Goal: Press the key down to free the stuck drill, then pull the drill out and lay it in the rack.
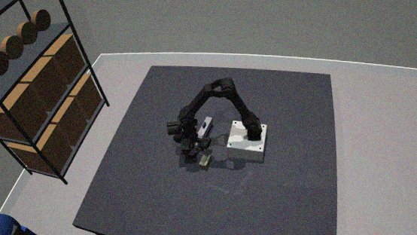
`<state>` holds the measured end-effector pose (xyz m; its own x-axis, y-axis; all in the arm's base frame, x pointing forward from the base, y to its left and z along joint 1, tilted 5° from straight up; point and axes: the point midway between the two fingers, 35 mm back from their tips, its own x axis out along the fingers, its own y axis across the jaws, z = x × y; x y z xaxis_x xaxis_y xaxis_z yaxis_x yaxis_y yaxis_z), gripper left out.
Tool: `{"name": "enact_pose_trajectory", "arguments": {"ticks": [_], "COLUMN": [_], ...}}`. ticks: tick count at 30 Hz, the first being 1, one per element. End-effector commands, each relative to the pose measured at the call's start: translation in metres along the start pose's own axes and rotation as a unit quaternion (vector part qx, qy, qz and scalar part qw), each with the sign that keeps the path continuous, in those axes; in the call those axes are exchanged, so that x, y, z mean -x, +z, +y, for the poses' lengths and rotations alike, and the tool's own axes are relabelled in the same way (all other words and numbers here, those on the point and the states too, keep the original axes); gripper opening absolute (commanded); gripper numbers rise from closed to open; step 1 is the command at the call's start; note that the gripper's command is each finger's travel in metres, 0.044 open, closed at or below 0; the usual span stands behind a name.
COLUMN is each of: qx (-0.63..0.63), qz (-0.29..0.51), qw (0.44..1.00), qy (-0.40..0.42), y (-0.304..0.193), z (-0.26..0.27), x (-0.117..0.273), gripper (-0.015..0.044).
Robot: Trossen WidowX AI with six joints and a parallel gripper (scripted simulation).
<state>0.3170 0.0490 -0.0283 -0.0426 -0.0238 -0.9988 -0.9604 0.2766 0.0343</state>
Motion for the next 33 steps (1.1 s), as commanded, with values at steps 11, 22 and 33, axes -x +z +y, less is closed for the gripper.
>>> {"name": "enact_pose_trajectory", "arguments": {"ticks": [11, 22, 33], "qx": [0.001, 0.0, 0.0], "qz": [0.0, 0.0, 0.0], "qw": [1.0, 1.0, 1.0], "qy": [0.002, 0.001, 0.001], "y": [-0.007, -0.006, -0.006], "z": [0.002, 0.002, 0.002], "x": [-0.022, -0.019, -0.019], "gripper": [0.044, 0.0204, 0.0]}}
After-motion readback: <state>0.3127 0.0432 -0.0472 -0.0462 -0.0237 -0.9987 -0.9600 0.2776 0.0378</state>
